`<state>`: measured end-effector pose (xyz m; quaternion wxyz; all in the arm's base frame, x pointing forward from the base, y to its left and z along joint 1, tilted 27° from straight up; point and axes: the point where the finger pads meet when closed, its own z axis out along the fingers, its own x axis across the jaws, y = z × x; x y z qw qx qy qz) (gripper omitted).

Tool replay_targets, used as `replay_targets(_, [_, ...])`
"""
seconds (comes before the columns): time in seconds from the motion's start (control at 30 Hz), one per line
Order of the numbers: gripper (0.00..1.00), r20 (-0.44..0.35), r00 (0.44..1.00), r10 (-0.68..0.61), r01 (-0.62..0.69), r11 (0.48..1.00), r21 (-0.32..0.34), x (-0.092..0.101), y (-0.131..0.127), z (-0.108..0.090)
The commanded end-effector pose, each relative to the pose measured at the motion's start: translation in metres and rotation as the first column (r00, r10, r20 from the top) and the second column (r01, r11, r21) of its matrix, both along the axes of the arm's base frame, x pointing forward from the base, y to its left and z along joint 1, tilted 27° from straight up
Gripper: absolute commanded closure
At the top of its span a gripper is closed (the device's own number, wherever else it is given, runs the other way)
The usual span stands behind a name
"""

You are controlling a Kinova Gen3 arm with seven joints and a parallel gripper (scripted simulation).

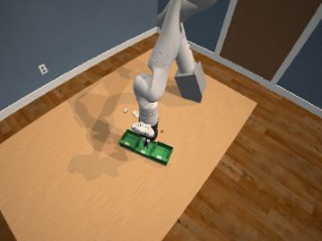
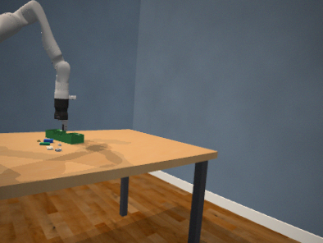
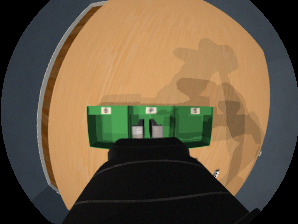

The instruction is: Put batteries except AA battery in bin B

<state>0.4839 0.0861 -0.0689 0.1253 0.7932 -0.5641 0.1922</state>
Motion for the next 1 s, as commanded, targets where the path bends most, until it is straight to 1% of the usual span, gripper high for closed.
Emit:
replay_targets(0.0, [0.69,-0.001,1.000,-0.006,0.006,1.000,-0.004,0.001,-0.006,-0.004])
replay_targets(0.37, [0.69,-0.001,1.000,-0.006,0.006,1.000,-0.004,0.006,-0.018,-0.030])
replay_targets(0.97, [0.69,-0.001,1.000,-0.006,0.006,1.000,-0.004,0.006,-0.018,-0.031])
